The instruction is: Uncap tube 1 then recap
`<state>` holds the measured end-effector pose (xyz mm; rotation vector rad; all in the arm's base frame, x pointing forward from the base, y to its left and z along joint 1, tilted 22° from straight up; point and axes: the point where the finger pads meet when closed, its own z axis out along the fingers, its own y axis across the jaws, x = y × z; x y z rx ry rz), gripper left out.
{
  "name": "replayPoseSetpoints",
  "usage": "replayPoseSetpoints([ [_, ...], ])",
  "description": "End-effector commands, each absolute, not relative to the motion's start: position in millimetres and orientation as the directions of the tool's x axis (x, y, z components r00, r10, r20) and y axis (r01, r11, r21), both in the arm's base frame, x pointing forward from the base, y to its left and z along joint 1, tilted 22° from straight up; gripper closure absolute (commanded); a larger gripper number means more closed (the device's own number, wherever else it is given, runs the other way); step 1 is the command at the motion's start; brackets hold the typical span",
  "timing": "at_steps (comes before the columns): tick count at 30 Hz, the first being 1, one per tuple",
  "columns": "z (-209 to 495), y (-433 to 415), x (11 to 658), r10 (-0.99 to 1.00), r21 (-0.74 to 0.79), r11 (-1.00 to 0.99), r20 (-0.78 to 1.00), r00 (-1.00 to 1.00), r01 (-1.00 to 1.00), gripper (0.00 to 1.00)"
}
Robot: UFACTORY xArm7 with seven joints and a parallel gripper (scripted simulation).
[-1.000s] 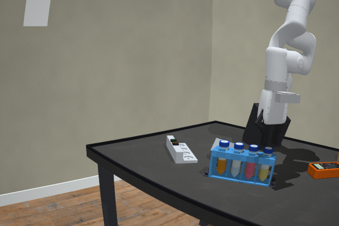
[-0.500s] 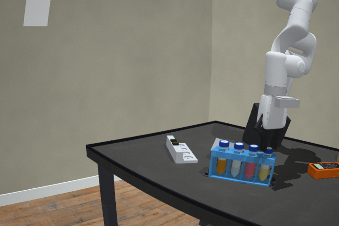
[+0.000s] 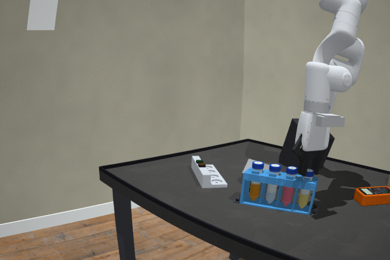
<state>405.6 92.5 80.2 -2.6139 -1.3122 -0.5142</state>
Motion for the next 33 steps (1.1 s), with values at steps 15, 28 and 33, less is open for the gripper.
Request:
replayPoseSetpoints([
  [15, 80.1, 92.6, 407.1, 0.741, 0.003, -0.599, 0.381, 0.553, 0.801, 1.00],
  [28, 80.4, 92.5, 407.0, 0.945, 0.202, -0.123, 0.323, 0.052, 0.972, 1.00],
  [33, 80.5, 92.5, 407.0, 0.953, 0.248, 0.020, 0.289, -0.093, 0.969, 1.00],
])
